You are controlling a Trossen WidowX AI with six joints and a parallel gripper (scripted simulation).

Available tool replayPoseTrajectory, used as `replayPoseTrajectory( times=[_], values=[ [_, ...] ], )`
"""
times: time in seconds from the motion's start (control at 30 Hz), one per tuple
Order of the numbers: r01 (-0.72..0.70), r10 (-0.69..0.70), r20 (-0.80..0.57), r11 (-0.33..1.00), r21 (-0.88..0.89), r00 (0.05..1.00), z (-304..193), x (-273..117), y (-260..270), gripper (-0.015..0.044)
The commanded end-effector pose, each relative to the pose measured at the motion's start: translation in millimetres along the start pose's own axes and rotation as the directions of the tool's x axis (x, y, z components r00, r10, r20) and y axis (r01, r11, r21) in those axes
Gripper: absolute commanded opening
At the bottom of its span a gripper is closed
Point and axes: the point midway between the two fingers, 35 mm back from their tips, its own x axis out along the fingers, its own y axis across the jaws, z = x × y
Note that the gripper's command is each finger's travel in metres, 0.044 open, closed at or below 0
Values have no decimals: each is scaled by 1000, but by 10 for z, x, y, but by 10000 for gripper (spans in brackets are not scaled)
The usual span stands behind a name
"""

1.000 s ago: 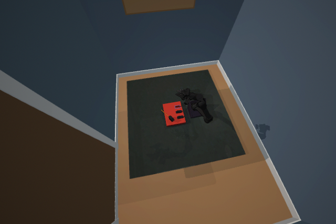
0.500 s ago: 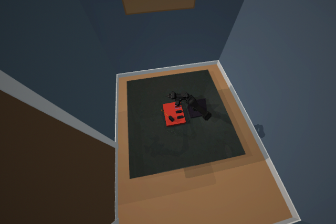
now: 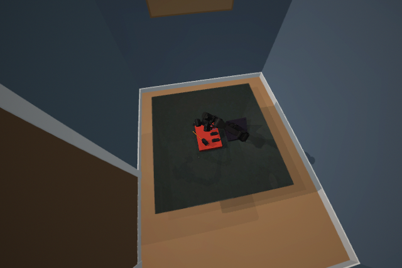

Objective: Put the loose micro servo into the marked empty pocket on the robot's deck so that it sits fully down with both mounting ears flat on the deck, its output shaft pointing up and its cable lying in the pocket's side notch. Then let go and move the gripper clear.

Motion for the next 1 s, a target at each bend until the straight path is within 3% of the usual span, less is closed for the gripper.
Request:
replayPoseTrajectory(
  times=[0.0, 0.33, 0.7, 0.97],
  values=[
    [-121, 125, 70, 991, -60, 990, 161, 285, 243, 440],
    [-333, 378, 213, 917, -218, 901, 593, 744, 773, 440],
    [-487, 627, 323, 767, -418, 709, 1090, 1007, 1400, 440],
    [-501, 656, 333, 743, -444, 678, 1141, 1026, 1504, 440]
  ],
)
